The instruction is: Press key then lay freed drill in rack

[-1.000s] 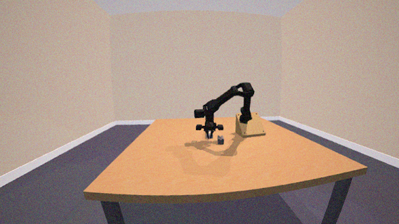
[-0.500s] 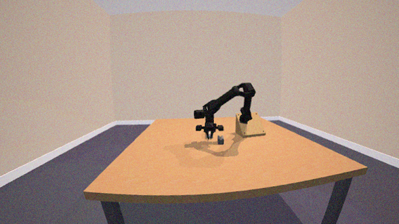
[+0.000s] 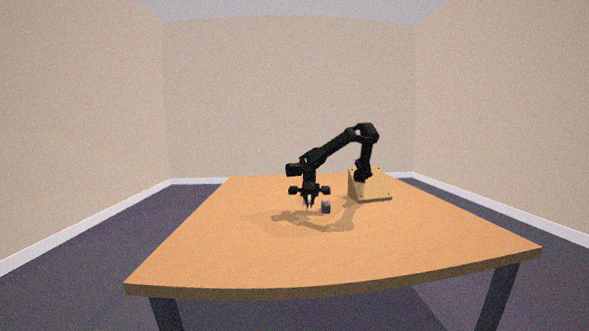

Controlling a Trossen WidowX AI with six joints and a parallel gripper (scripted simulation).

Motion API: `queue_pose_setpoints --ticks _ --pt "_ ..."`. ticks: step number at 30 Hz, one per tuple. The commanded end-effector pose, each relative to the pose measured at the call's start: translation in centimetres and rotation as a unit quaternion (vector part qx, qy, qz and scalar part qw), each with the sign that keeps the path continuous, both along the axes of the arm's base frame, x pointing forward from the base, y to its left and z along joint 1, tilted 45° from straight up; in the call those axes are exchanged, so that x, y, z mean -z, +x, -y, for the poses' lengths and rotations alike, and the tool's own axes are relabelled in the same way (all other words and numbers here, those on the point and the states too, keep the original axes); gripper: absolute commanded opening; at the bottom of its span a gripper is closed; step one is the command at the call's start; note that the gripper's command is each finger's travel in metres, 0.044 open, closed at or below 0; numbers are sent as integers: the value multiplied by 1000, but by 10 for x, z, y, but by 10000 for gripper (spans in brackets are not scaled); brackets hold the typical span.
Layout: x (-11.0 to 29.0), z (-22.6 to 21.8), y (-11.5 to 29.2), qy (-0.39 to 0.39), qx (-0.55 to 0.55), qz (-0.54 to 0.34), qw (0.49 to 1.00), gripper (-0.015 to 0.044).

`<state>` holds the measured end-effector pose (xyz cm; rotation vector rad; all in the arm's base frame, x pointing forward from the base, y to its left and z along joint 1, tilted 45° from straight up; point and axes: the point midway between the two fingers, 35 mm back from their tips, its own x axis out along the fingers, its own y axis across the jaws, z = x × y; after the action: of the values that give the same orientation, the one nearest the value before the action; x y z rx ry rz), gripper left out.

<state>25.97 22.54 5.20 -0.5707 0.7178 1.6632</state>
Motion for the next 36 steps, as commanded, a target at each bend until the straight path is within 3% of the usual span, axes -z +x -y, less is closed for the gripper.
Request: queue_pose_setpoints --ticks 1,18,36 --pt "-5 -5 1 0 0 1 1000 0" --pt "-23 -22 1 0 0 2 1000 0" --pt "-30 -10 2 0 0 2 1000 0"
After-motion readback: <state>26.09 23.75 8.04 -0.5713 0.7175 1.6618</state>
